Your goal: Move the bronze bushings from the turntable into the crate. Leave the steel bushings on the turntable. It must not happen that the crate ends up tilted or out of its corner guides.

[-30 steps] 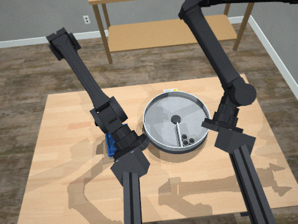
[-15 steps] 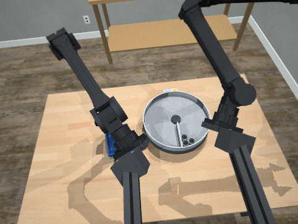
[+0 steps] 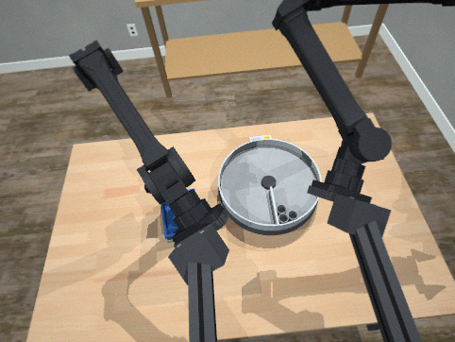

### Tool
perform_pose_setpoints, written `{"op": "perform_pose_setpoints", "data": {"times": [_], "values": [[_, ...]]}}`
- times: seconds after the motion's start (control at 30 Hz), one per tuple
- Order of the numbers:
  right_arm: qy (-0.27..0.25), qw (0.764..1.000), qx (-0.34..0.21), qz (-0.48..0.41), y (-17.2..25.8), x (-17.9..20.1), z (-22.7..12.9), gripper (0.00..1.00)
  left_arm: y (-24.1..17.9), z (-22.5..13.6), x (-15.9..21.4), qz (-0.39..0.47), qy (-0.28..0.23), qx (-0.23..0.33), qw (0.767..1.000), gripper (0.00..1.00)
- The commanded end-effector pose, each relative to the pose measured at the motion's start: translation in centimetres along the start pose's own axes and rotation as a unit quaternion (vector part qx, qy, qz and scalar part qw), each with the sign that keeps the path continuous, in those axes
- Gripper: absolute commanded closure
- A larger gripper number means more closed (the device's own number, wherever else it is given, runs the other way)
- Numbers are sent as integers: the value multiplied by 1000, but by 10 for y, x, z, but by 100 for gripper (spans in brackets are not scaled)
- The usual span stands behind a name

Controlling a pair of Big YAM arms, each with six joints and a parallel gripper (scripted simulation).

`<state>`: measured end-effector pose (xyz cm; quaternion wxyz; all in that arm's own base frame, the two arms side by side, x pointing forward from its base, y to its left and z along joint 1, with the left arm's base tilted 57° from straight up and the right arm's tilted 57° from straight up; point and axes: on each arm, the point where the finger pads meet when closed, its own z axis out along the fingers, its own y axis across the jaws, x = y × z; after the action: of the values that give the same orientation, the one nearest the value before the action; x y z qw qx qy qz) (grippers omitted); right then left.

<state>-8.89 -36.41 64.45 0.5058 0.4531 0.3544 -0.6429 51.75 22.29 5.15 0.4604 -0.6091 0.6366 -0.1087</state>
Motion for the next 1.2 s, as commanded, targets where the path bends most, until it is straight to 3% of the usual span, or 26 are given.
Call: {"op": "perform_pose_setpoints", "data": {"times": [0.0, 0.53, 1.17], "values": [[-27, 1000, 8, -4, -7, -33, -4, 0, -3, -25, 4, -2, 2, 4, 1000, 86], [-27, 1000, 8, -4, -7, -33, -4, 0, 0, -79, -1, -4, -3, 3, 1000, 86], [-27, 1000, 8, -4, -7, -33, -4, 0, -4, -79, 0, -2, -2, 6, 1000, 86]]}}
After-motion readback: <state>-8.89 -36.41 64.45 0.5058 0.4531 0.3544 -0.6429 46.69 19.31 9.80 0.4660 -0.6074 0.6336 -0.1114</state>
